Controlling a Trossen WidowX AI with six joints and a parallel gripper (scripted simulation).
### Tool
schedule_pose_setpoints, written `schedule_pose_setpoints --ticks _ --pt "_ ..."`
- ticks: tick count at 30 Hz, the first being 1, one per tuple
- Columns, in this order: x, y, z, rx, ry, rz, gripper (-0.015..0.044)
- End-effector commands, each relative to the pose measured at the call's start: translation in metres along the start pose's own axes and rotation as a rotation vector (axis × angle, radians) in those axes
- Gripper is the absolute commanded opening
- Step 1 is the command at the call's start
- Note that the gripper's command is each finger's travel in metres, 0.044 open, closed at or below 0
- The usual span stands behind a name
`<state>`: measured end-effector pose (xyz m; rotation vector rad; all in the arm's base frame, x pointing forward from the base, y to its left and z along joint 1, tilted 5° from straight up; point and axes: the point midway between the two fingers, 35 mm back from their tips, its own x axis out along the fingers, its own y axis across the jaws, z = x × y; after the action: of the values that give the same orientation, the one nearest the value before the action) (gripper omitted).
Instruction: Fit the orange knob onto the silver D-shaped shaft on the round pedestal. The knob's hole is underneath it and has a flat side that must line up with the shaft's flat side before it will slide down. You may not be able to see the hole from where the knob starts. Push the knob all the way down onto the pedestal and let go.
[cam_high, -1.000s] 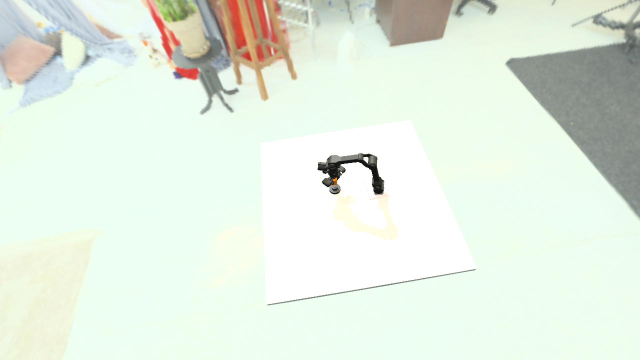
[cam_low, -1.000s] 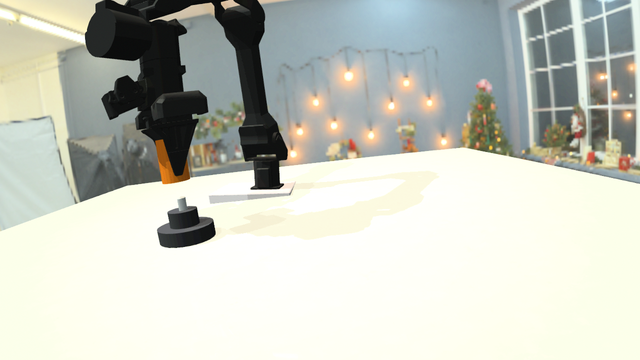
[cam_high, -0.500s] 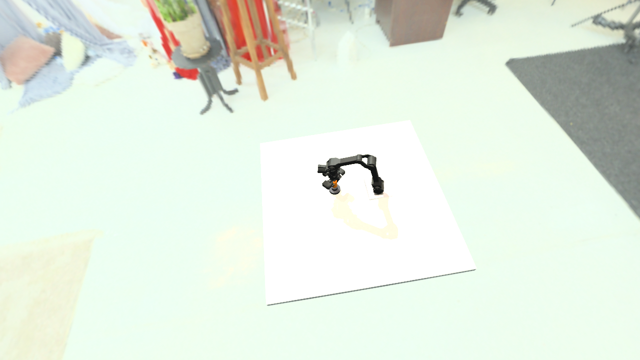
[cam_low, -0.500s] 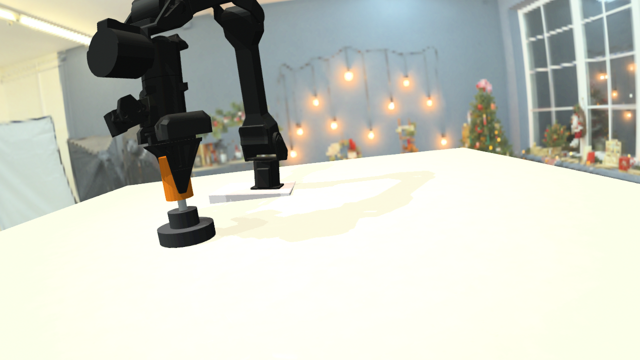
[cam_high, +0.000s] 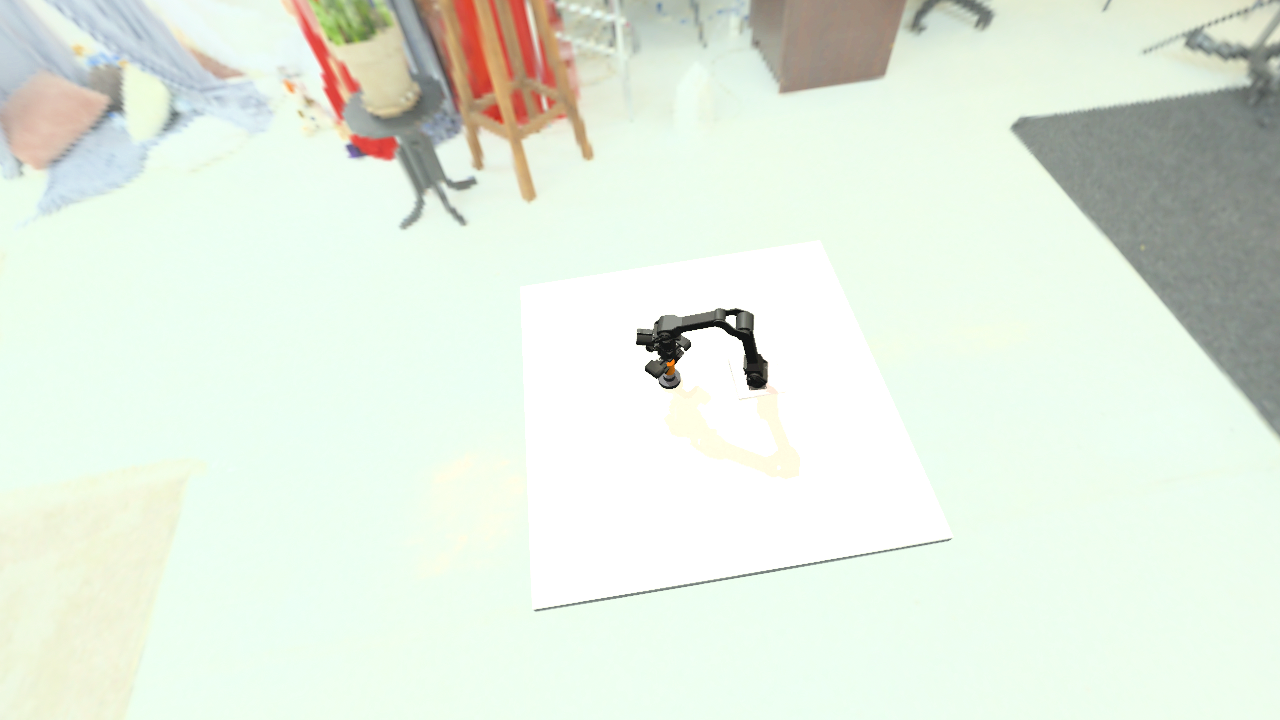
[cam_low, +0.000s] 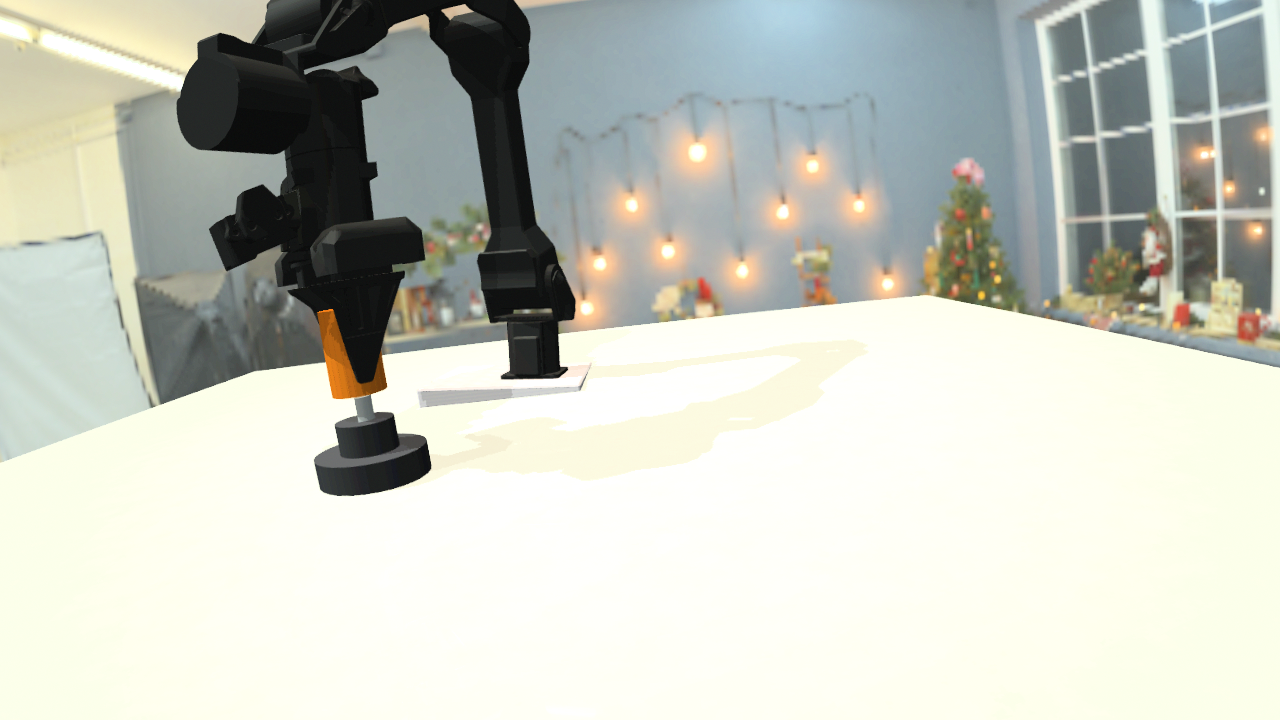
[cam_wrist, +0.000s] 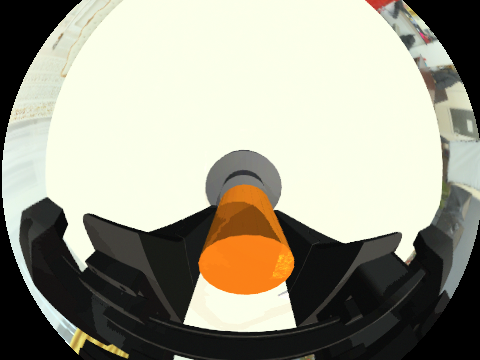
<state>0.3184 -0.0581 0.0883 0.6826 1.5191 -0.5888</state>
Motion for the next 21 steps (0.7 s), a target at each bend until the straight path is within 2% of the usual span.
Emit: schedule_pose_setpoints --ticks 1,21 --pt "0.001 0.0 0.001 -0.002 -0.005 0.0 0.0" --pt "0.012 0.0 0.0 -0.002 -0.005 0.0 0.0"
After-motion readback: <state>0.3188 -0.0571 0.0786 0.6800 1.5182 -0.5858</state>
